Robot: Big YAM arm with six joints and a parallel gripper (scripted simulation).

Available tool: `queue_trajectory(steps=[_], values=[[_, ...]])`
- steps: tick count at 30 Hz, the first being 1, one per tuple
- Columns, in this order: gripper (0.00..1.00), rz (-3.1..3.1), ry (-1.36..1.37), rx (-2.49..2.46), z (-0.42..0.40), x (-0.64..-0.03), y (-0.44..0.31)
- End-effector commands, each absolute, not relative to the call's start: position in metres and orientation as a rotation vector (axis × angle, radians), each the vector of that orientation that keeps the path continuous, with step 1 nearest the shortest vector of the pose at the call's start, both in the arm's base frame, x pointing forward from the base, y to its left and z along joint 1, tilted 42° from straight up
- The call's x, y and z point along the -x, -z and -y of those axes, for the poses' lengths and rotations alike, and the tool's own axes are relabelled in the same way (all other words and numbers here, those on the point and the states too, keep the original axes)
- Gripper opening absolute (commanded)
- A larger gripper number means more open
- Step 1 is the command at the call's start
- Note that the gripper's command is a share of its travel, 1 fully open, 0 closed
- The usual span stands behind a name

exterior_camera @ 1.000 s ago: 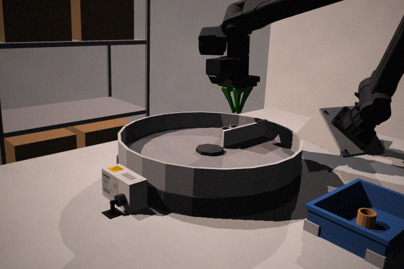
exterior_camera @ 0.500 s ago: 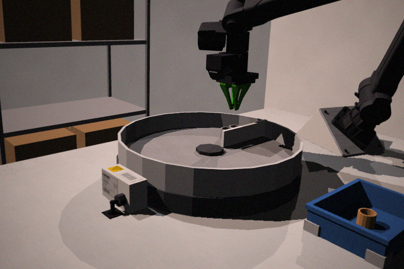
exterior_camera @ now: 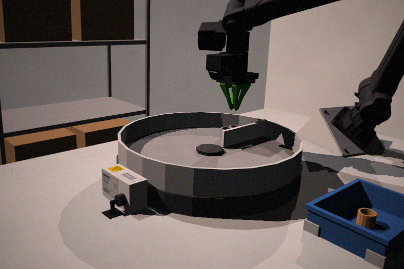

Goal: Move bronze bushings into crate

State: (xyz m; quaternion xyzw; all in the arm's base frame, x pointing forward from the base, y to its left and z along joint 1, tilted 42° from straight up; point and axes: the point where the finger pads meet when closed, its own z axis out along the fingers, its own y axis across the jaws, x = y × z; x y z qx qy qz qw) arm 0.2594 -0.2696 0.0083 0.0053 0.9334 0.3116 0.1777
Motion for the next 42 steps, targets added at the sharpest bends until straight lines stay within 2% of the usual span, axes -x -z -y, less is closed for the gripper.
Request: queue_trajectory(steps=[1, 42], values=[[0.13, -2.632, -0.822, 0.018, 0.2936, -0.2723, -0.0177], [0.13, -2.634, -0.822, -0.006, 0.2979, -0.2746, -0.0181]])
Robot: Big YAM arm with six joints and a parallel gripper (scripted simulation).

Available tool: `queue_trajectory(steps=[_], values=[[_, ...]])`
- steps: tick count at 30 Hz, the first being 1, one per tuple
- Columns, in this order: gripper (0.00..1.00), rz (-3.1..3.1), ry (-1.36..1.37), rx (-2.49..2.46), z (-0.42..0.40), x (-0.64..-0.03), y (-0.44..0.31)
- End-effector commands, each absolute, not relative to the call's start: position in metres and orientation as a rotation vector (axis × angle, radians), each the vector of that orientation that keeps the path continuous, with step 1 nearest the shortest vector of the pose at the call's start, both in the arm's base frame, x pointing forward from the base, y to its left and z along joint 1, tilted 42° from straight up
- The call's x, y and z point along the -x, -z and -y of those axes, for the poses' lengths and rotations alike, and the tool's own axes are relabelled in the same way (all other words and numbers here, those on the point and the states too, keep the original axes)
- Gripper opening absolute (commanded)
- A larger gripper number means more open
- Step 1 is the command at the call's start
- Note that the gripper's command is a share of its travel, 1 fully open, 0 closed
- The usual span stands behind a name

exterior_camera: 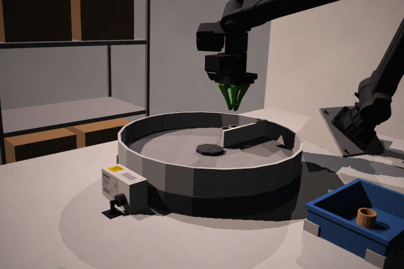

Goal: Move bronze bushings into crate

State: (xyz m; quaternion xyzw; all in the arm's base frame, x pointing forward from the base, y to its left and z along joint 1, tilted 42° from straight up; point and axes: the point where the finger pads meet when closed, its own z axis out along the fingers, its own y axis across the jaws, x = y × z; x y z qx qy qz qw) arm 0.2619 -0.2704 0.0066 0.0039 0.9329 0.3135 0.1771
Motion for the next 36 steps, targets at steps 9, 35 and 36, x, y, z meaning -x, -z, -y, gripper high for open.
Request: queue_trajectory(steps=[9, 35, 36], values=[[0.13, -2.638, -0.837, -0.006, 0.2957, -0.2777, -0.0156], [0.13, -2.638, -0.833, -0.001, 0.2959, -0.2789, -0.0159], [0.13, -2.638, -0.833, -0.001, 0.2959, -0.2789, -0.0159]])
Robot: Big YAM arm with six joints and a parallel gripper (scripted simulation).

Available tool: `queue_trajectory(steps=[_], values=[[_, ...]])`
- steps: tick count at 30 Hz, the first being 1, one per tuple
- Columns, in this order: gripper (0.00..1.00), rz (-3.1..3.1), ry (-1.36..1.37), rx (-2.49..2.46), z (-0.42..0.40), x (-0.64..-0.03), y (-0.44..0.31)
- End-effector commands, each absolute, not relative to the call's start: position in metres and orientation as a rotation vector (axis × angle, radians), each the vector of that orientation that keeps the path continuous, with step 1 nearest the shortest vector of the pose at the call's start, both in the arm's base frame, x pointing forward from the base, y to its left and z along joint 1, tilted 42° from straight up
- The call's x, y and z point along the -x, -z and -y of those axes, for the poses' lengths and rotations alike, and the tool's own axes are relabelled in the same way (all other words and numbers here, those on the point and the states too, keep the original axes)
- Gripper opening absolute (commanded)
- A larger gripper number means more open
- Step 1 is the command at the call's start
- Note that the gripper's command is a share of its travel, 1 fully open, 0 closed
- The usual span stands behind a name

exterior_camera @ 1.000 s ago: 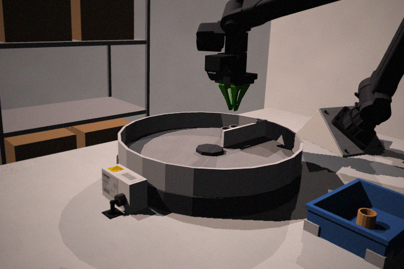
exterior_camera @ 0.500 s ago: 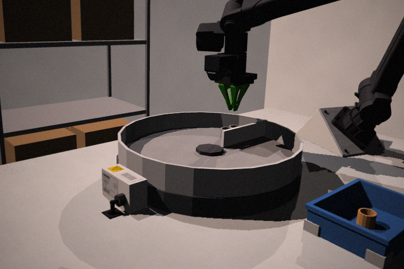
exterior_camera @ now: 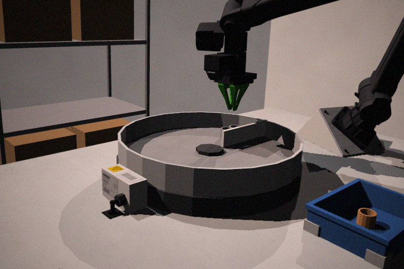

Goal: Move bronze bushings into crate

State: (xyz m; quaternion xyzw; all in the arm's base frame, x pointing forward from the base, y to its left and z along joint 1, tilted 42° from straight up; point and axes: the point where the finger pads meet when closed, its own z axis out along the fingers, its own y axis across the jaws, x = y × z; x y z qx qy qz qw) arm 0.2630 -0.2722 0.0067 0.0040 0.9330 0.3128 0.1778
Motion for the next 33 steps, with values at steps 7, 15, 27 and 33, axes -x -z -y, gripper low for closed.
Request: queue_trajectory(steps=[7, 15, 27, 33], values=[[0.13, -2.638, -0.833, -0.001, 0.296, -0.279, -0.016], [0.13, -2.636, -0.822, 0.015, 0.287, -0.287, -0.004], [0.13, -2.636, -0.852, -0.034, 0.274, -0.272, 0.004], [0.13, -2.636, -0.851, -0.033, 0.274, -0.272, 0.004]])
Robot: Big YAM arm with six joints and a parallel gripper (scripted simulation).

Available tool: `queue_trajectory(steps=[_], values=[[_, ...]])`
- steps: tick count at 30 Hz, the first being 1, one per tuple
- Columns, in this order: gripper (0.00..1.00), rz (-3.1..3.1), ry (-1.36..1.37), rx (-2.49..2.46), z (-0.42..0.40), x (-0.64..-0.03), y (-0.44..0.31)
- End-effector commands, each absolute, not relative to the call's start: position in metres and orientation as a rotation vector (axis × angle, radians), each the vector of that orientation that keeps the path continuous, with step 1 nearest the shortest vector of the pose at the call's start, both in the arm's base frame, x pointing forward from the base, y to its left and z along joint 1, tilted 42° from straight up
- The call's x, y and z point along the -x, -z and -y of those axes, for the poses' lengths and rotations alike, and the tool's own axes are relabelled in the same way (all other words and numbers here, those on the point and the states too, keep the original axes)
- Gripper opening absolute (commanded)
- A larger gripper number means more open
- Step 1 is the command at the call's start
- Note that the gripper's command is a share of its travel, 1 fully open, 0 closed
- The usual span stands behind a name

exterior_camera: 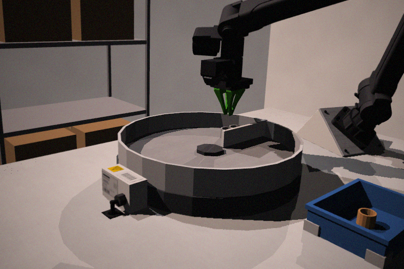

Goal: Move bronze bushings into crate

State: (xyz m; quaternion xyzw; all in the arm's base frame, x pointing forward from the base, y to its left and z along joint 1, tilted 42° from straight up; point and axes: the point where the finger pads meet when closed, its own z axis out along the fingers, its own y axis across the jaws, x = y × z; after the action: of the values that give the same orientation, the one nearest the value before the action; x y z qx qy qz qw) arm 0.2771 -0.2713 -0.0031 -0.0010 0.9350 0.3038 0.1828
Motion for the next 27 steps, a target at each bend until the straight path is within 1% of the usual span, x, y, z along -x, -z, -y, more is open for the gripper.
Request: queue_trajectory(steps=[1, 27], values=[[0.13, -2.636, -0.851, -0.033, 0.2737, -0.2719, 0.0035], [0.13, -2.632, -0.822, -0.026, 0.2717, -0.2674, 0.0019]])
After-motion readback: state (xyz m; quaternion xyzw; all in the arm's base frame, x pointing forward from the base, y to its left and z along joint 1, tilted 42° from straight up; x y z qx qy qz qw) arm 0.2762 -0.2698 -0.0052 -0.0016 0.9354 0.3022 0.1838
